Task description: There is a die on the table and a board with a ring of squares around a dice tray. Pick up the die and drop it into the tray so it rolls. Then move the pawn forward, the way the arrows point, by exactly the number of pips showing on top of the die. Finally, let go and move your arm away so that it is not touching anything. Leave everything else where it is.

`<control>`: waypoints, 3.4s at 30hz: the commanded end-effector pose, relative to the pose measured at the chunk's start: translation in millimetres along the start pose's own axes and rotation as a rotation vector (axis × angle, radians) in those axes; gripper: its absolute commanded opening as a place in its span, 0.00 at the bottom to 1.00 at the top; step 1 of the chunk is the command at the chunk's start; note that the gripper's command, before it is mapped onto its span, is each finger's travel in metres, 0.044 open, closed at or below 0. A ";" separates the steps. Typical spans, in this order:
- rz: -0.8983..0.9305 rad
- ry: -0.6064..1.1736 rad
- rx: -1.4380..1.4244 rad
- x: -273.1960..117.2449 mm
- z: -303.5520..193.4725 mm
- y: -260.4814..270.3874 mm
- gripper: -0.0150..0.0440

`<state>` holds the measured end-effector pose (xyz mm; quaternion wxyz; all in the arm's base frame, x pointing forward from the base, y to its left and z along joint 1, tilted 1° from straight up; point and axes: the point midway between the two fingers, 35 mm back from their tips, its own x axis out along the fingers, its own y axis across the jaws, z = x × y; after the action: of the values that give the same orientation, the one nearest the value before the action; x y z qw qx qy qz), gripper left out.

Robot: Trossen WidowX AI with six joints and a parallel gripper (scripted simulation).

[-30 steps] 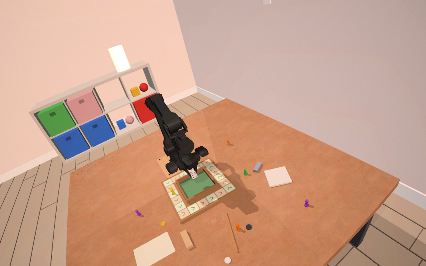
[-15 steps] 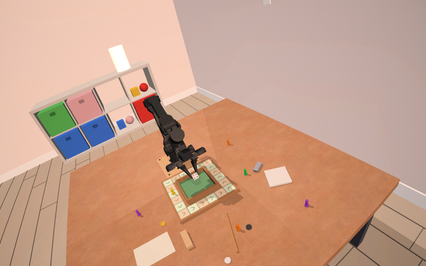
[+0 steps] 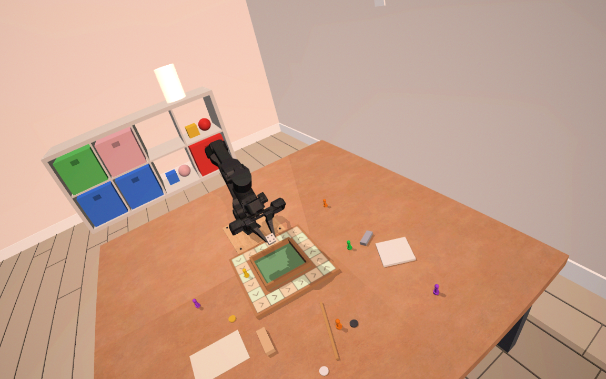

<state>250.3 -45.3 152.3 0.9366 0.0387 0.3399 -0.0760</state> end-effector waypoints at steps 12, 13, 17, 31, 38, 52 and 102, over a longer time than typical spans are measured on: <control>0.000 0.007 0.000 -5.4 -3.1 -0.3 0.25; 0.000 0.007 0.000 -5.4 -3.1 -0.3 0.25; 0.000 0.007 0.000 -5.4 -3.1 -0.3 0.25; 0.003 0.005 -0.002 -21.6 16.6 -0.3 0.79; 0.004 0.081 -0.001 -26.6 25.8 -0.3 1.00; 0.003 0.813 -0.004 17.2 5.0 0.4 1.00; -0.331 0.805 0.707 47.5 -70.6 -111.7 0.59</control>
<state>224.1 -153.0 73.3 0.6435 0.3211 0.6218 -0.3101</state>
